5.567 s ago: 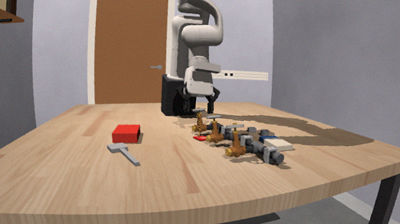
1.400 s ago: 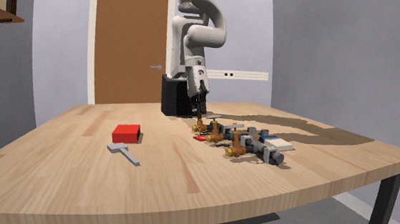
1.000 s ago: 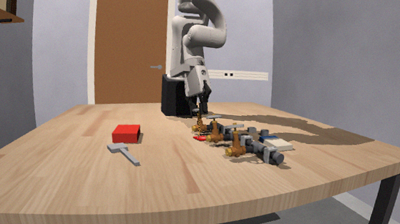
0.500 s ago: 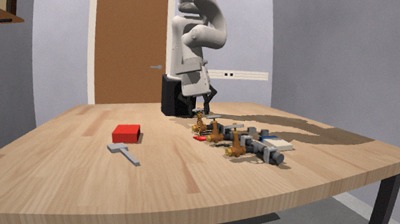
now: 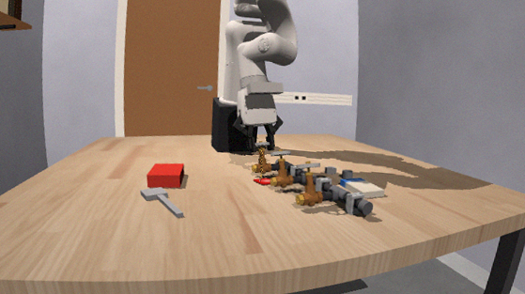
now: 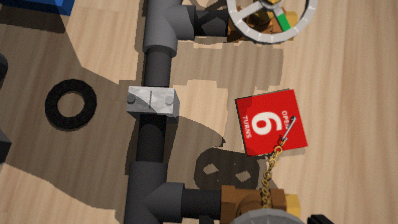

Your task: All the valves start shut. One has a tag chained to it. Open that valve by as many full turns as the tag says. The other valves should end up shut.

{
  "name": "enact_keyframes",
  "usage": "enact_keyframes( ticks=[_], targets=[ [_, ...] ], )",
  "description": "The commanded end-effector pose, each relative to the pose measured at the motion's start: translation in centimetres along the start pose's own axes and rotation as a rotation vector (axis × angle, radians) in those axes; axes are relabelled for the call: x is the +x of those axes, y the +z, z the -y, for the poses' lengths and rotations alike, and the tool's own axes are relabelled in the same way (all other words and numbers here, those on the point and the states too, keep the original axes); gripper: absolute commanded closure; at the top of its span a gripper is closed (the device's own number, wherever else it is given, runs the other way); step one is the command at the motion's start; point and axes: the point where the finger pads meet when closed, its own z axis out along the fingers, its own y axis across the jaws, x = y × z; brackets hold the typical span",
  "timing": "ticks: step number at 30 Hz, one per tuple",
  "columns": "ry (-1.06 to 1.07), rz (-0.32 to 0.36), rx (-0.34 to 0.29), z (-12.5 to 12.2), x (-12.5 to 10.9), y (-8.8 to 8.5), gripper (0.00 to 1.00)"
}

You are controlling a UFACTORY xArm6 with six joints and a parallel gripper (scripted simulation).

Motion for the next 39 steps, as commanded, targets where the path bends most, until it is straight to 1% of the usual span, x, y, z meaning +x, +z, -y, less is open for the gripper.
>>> enact_keyframes(
  ticks=[1,5,7,8,11,15,19,22,29,39],
  targets=[
    [-0.275,-0.025,-0.044,0.00,0.08,-0.03,1.00],
    [-0.480,-0.013,-0.043,0.00,0.08,-0.03,1.00],
    [-0.480,-0.013,-0.043,0.00,0.08,-0.03,1.00],
    [-0.623,-0.013,-0.052,0.00,0.08,-0.03,1.00],
    [-0.728,-0.004,-0.048,0.00,0.08,-0.03,1.00],
    [-0.924,0.002,-0.054,0.00,0.08,-0.03,1.00],
    [-1.113,0.000,-0.068,0.00,0.08,-0.03,1.00],
    [-1.241,-0.009,-0.092,0.00,0.08,-0.03,1.00],
    [-1.306,-0.011,-0.101,0.00,0.08,-0.03,1.00],
    [-1.317,-0.011,-0.101,0.00,0.08,-0.03,1.00]
  ],
)
